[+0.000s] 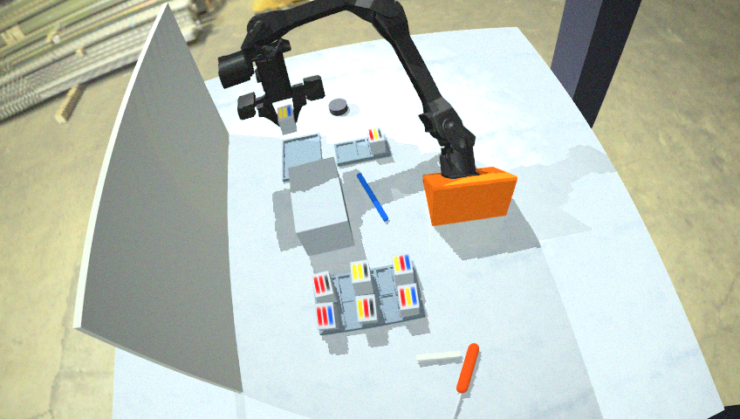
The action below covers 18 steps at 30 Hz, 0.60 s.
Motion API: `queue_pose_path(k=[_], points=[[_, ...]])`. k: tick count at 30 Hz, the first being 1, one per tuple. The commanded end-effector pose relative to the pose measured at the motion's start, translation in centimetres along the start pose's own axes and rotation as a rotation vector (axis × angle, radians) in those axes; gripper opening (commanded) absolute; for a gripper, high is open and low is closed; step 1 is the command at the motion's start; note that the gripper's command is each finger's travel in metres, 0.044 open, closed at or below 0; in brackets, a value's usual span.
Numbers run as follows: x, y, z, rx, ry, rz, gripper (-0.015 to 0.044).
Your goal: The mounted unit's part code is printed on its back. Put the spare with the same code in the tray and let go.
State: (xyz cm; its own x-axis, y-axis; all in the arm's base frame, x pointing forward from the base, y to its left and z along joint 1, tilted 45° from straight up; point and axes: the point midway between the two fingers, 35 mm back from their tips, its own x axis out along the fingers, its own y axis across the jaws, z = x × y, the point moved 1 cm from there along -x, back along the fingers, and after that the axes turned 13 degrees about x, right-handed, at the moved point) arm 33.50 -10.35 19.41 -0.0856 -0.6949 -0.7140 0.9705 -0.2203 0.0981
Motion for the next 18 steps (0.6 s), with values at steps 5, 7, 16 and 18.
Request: queue_pose_path(k=[5,7,16,18], points=[[0.7,0.1,0.0,-0.004,-0.005,0.0,0.0],[0.8,0.1,0.0,-0.004,-0.005,0.0,0.0],[1.6,0.1,0.0,-0.004,-0.005,-0.001,0.0],[1.7,0.2,0.0,-0.004,-0.005,-0.002,0.0]])
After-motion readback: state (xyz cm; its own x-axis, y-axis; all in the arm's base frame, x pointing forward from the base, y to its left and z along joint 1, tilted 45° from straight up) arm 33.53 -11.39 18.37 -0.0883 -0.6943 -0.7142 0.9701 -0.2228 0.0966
